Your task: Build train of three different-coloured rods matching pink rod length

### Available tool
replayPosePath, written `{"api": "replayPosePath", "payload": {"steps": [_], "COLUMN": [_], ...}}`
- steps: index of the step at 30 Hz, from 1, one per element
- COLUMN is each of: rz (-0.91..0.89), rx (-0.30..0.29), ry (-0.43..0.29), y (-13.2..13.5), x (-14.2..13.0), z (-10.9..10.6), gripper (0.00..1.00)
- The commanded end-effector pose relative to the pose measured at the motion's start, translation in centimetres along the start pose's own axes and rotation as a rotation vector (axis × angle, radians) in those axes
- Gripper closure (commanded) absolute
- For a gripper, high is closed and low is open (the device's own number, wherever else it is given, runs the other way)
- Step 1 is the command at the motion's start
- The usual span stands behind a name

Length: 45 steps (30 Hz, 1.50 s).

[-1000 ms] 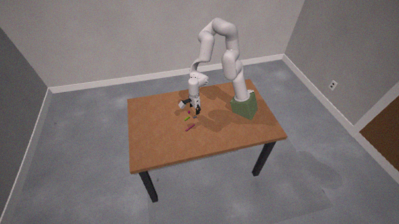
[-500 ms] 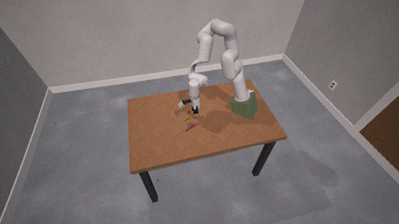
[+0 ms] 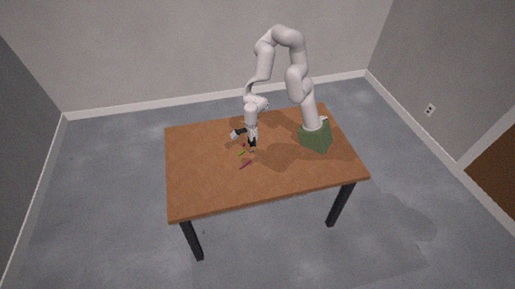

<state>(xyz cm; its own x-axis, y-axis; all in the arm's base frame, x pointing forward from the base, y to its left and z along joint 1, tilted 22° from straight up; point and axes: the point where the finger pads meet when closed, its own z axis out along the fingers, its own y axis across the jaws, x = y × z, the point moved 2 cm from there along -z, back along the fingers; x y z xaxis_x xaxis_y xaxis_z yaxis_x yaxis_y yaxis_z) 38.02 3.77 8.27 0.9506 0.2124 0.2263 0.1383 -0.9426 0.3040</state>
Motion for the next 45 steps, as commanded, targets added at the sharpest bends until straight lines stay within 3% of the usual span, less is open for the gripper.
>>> {"api": "replayPosePath", "payload": {"steps": [1,24,45], "rz": [-0.001,-0.001,-0.001], "rx": [0.000,-0.001,-0.001], "ry": [0.003,0.003,0.003], "y": [0.0,0.0,0.0], "x": [0.1,0.1,0.2], "z": [-0.1,0.2,2.6], "gripper": [0.76,0.76,0.76]}}
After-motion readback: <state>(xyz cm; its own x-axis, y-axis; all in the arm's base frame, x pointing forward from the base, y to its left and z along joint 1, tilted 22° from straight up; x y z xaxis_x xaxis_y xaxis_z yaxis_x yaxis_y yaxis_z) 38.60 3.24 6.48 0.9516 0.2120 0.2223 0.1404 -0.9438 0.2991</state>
